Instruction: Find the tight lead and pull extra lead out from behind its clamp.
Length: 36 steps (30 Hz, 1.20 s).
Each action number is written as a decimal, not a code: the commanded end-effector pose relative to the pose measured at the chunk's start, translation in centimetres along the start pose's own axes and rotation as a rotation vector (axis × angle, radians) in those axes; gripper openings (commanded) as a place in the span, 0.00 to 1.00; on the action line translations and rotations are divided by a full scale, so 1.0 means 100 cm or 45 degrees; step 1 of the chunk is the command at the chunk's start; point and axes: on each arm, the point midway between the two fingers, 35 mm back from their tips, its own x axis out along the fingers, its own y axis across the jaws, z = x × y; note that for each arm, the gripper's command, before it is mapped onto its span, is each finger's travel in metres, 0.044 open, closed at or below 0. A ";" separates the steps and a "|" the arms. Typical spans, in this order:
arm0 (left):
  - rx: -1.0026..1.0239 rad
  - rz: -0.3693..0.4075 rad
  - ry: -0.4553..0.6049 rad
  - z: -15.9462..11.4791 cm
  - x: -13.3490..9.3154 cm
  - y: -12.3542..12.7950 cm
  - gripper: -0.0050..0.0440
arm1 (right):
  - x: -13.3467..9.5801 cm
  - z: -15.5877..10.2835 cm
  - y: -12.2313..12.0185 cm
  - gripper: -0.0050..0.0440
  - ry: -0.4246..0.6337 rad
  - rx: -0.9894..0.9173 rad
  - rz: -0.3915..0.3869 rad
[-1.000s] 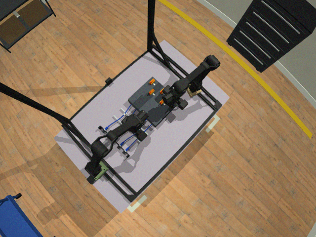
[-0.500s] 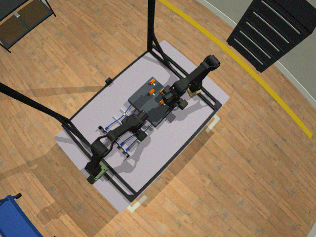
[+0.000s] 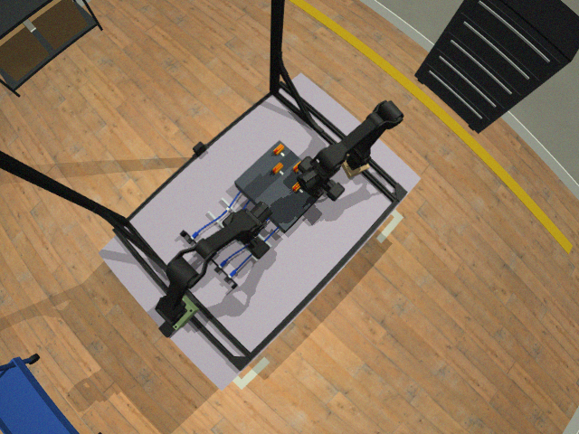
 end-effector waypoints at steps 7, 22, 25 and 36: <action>-0.005 -0.007 0.006 -0.001 0.002 0.000 0.53 | -0.010 0.005 0.000 0.53 -0.040 0.000 0.001; 0.000 -0.004 -0.022 0.003 -0.004 0.000 0.00 | -0.010 0.005 0.000 0.53 -0.040 0.000 0.001; 0.000 -0.004 -0.022 0.003 -0.004 0.000 0.00 | -0.010 0.005 0.000 0.53 -0.040 0.000 0.001; -0.001 -0.006 -0.022 0.003 -0.004 -0.001 0.00 | -0.018 0.009 -0.052 0.53 -0.084 -0.006 0.000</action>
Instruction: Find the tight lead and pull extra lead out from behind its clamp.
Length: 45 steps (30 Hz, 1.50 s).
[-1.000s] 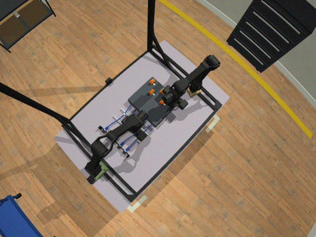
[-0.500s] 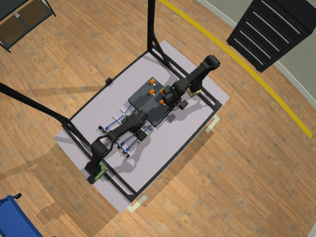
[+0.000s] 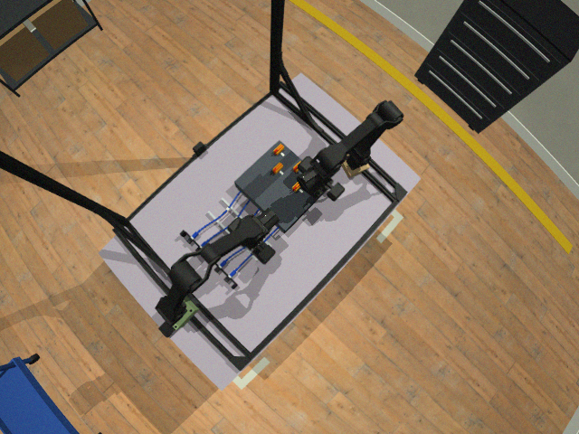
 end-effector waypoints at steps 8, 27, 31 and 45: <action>0.000 -0.004 -0.022 0.003 -0.004 0.000 0.00 | -0.017 0.008 -0.025 0.53 -0.072 0.017 -0.005; 0.000 -0.004 -0.022 0.003 -0.004 0.000 0.00 | 0.033 0.010 -0.025 0.53 -0.072 0.017 -0.005; -0.001 -0.004 -0.022 0.003 -0.004 0.000 0.00 | 0.033 0.010 -0.025 0.53 -0.072 0.017 -0.005; -0.001 -0.004 -0.022 0.003 -0.004 0.000 0.00 | 0.033 0.010 -0.025 0.53 -0.072 0.017 -0.005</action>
